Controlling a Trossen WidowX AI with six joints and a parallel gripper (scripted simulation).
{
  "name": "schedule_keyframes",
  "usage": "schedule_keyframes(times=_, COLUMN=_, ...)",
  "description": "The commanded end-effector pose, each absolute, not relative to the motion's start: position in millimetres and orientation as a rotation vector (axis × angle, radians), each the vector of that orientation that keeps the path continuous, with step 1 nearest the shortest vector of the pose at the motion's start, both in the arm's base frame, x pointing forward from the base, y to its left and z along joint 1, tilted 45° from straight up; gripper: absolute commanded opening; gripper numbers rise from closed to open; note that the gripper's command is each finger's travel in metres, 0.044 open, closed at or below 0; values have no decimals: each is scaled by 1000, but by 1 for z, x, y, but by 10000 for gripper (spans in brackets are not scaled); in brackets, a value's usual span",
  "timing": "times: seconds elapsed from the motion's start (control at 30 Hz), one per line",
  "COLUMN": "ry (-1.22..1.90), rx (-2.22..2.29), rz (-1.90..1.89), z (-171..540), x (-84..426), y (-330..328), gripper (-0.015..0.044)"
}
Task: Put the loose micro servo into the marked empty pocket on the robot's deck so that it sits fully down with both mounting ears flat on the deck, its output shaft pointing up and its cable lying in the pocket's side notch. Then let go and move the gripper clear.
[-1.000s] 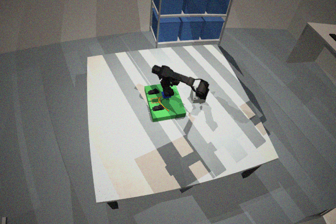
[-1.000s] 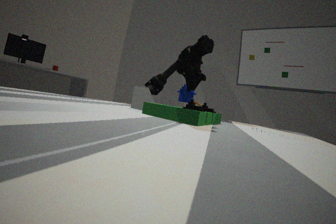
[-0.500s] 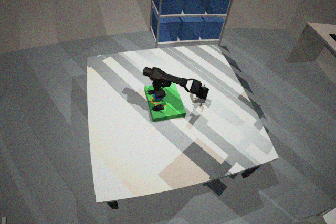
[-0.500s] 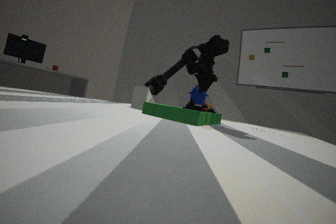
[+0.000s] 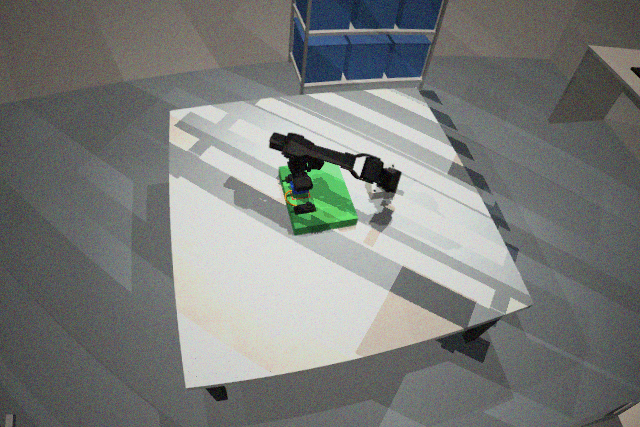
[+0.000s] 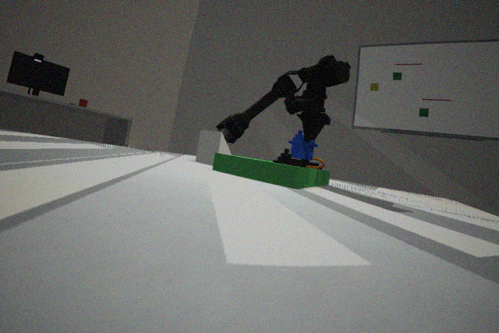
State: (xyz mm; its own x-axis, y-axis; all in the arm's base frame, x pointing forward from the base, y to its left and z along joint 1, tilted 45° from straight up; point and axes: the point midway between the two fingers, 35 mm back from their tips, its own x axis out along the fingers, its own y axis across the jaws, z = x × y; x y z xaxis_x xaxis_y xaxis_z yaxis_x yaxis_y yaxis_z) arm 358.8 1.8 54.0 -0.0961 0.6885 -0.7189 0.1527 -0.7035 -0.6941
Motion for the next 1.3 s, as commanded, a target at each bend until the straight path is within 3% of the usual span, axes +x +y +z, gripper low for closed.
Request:
schedule_keyframes(times=0.0, ry=-909, rx=-1786, rz=1850, z=50, x=358, y=5, gripper=0)
schedule_keyframes(times=1.27, ry=-910, rx=-1786, rz=1848, z=30, x=356, y=24, gripper=0)
